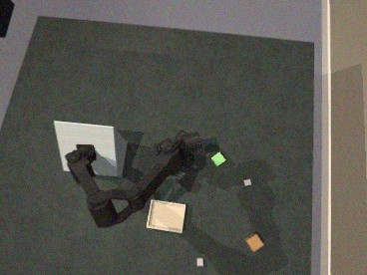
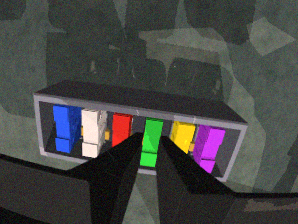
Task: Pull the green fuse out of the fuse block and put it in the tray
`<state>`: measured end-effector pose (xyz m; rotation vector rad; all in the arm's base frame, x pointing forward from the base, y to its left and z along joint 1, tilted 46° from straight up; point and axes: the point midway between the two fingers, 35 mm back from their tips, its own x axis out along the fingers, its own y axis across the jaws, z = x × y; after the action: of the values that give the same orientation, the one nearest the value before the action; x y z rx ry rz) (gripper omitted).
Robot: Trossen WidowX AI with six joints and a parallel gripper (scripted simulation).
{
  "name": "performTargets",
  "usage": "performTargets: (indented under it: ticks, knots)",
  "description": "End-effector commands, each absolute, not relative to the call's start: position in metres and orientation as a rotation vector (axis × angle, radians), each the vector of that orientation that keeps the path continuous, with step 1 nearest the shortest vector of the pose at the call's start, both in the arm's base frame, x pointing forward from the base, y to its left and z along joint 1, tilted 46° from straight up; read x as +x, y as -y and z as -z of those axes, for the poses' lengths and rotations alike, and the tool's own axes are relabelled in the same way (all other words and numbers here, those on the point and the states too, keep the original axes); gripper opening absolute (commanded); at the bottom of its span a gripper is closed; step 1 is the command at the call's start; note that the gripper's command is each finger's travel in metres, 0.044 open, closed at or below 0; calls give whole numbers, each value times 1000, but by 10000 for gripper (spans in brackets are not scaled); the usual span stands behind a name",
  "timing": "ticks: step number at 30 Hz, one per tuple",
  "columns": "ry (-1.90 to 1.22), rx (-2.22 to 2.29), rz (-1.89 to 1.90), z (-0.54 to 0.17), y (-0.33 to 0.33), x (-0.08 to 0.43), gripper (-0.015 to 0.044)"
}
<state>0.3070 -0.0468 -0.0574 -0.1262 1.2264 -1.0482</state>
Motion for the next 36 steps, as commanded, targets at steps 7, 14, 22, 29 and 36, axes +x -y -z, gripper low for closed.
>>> performTargets:
  ticks: [7,14,22,29,36]
  knots:
    - [-1226,-126,1048,57,47,307,0]
    - [-1226,-126,1048,56,45,307,0]
    - [-1226,-126,1047,53,42,308,0]
    - [-1226,-127,1047,51,40,308,0]
    - [-1227,-127,1047,48,37,308,0]
